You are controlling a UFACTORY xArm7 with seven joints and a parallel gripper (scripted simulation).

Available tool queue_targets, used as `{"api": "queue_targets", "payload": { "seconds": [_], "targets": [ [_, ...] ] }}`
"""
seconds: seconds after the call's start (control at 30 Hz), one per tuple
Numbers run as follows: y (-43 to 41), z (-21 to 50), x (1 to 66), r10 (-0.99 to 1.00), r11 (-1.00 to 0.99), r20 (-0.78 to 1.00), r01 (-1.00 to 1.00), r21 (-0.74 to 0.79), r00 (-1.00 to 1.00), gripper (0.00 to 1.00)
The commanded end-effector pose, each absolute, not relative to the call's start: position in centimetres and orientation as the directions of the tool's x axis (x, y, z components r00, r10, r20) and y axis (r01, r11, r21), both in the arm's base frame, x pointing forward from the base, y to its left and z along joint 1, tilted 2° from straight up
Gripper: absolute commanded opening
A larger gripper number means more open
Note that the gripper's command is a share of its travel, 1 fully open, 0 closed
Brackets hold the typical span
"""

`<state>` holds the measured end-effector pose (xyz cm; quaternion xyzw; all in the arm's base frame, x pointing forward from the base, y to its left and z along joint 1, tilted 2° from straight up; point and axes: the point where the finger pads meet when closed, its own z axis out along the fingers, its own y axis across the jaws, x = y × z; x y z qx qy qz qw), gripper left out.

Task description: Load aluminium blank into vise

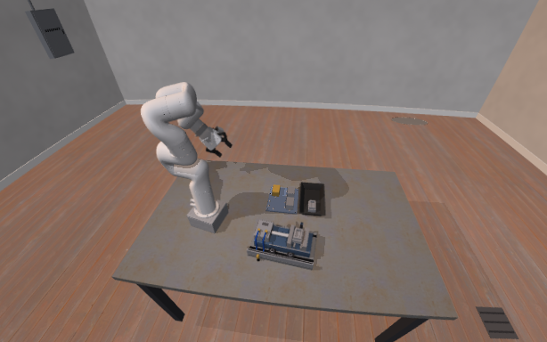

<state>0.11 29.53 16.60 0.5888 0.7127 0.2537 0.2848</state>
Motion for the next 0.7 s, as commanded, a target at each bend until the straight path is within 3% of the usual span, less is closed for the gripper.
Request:
{"api": "queue_targets", "payload": {
  "seconds": [0.0,0.67],
  "targets": [
    [29.62,16.70,0.07,0.984,0.176,-0.104,0.695,0.697,-0.145,1.00],
    [29.71,16.58,0.39,0.983,0.181,-0.115,0.708,0.683,-0.140,1.00]
  ]
}}
